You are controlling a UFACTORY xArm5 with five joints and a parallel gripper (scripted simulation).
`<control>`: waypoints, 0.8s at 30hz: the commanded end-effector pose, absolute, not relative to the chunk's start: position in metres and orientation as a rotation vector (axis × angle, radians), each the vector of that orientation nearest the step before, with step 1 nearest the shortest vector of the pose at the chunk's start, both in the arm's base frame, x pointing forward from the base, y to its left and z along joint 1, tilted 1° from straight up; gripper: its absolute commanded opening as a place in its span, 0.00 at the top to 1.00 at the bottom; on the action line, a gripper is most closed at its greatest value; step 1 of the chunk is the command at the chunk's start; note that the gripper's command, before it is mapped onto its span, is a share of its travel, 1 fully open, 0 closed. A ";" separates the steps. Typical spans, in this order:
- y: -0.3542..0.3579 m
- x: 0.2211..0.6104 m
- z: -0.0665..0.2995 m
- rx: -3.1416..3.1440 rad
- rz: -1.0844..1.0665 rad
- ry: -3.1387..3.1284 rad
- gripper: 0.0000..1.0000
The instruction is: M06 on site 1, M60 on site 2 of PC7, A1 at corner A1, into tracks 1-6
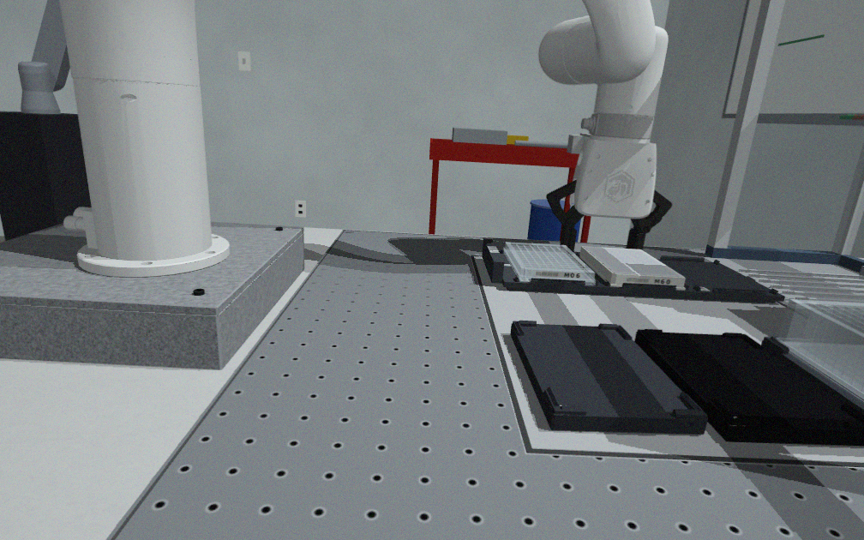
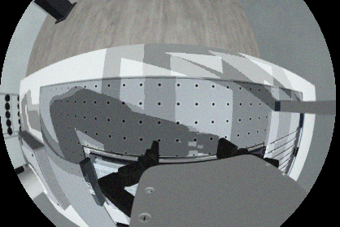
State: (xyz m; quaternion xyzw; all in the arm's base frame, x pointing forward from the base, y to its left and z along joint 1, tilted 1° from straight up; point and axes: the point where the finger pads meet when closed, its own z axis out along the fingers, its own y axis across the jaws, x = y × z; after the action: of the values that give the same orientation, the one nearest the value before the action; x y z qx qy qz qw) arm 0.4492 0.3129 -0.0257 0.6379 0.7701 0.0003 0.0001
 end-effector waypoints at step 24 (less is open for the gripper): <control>0.307 0.452 -0.024 2.003 0.007 2.418 0.00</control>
State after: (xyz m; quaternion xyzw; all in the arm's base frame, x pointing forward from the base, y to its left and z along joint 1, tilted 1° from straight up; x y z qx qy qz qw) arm 0.4506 0.3062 -0.0255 0.6378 0.7702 0.0005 0.0001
